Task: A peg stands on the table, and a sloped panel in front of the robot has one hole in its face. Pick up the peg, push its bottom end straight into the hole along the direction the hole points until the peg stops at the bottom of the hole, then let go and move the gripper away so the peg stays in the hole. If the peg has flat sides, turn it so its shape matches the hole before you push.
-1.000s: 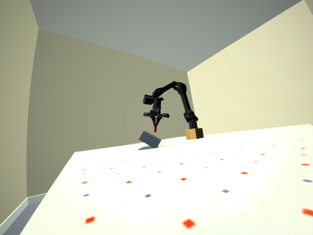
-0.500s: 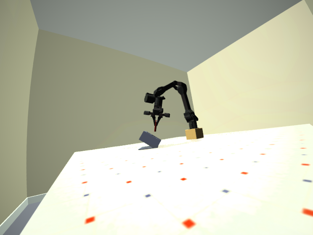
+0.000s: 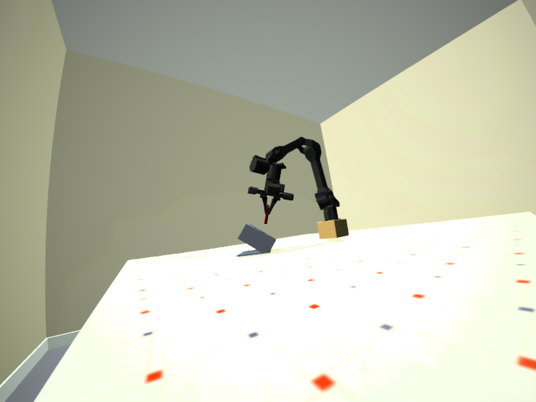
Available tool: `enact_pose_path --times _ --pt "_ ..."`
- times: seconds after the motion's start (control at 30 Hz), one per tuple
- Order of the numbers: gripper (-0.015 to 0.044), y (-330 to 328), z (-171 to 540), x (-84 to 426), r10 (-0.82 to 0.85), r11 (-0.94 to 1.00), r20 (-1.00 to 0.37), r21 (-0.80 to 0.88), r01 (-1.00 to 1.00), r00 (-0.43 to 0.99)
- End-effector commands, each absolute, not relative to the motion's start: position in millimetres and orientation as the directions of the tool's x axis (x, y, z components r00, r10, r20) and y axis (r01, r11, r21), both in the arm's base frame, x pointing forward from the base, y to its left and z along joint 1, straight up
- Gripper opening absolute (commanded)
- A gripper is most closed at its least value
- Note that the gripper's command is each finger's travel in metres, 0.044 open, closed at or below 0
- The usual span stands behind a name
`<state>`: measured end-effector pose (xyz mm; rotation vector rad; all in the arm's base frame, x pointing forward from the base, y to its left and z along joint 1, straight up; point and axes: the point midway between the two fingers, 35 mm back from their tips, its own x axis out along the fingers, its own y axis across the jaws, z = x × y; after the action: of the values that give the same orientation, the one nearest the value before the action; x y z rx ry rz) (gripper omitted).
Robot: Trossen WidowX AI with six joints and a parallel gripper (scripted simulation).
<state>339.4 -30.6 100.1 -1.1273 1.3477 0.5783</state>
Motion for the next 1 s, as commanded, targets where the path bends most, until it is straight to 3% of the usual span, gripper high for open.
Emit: enact_pose_path --times 0.0,0.97 --pt "0.0000 -25 99 339 -0.278 0.334 -0.938 -0.295 -0.895 0.206" --pt "0.0000 10 106 346 -0.309 -0.067 -0.907 -0.279 -0.958 0.286"
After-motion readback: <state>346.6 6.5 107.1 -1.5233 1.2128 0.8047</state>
